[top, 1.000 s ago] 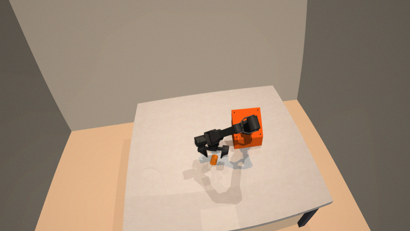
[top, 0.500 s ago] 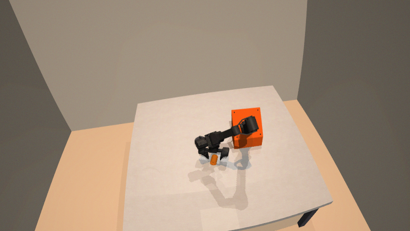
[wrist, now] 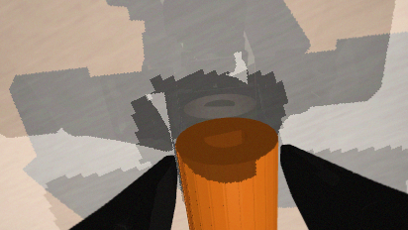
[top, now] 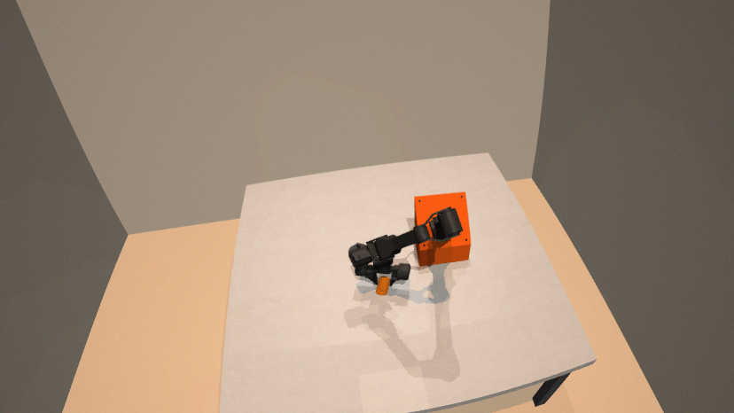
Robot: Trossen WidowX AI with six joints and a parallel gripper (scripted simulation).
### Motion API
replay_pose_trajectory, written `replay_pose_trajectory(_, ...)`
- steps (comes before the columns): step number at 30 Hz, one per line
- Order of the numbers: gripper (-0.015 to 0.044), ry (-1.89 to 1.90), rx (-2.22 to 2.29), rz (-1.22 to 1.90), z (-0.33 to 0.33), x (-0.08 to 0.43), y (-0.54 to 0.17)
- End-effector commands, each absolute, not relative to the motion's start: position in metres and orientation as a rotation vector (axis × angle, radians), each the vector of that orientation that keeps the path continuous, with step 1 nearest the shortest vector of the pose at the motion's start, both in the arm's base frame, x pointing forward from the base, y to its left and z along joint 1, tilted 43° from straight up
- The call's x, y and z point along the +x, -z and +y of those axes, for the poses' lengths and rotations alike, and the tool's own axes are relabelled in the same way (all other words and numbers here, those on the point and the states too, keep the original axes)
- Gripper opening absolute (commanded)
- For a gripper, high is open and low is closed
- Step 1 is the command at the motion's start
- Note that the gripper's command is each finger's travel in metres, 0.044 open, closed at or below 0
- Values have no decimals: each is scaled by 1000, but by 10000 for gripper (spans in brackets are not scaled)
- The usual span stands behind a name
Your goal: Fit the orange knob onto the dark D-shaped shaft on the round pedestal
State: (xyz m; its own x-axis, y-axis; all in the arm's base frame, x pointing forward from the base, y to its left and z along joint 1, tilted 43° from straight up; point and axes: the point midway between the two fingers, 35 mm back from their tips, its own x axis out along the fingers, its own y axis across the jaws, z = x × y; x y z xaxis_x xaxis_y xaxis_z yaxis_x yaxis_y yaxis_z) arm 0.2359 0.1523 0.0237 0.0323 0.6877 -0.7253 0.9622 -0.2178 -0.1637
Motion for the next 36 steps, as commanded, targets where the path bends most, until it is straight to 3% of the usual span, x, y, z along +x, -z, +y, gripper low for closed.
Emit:
replay_pose_trajectory(1, 220, 1017, 1946, 1666, 152, 236, -23)
replay_pose_trajectory(7, 181, 1017, 1946, 1666, 152, 236, -23)
replay_pose_trajectory(36, 181, 1302, 1599, 1438, 158, 242, -49)
